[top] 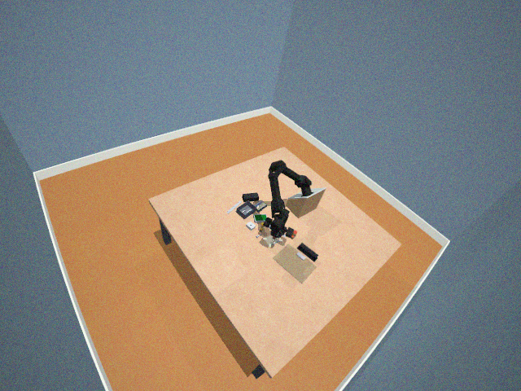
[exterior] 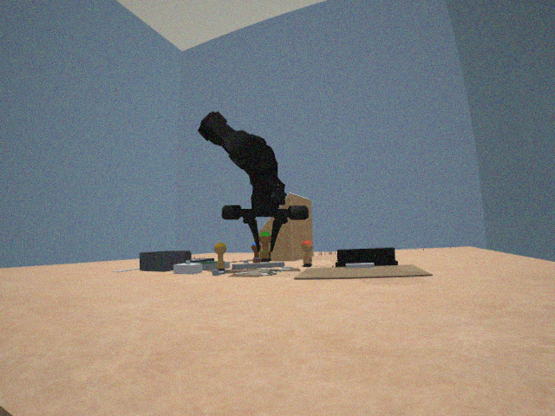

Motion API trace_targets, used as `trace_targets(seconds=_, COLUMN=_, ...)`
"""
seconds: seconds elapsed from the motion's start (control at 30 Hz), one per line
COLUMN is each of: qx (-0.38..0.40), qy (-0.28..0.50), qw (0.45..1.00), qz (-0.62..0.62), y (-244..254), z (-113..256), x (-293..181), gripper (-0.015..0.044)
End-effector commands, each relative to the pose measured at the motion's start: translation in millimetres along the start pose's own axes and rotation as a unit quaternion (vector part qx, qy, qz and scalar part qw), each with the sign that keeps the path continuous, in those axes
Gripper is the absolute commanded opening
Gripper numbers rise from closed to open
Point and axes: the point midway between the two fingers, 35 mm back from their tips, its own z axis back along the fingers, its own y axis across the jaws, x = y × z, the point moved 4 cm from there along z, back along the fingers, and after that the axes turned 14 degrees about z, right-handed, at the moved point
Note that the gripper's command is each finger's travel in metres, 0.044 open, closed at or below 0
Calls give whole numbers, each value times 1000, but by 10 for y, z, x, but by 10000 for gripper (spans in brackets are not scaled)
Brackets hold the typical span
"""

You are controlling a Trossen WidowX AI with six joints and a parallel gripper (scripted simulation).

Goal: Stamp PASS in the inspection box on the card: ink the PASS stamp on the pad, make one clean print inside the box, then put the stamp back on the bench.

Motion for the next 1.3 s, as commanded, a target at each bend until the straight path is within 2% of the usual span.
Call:
trace_targets(seconds=0.0, qx=-2, qy=2, qw=1000, qz=3, y=6, z=-31, x=-13, gripper=0)
trace_targets(seconds=1.27, qx=-3, qy=1, qw=1000, qz=3, y=14, z=-202, x=-29, gripper=0)
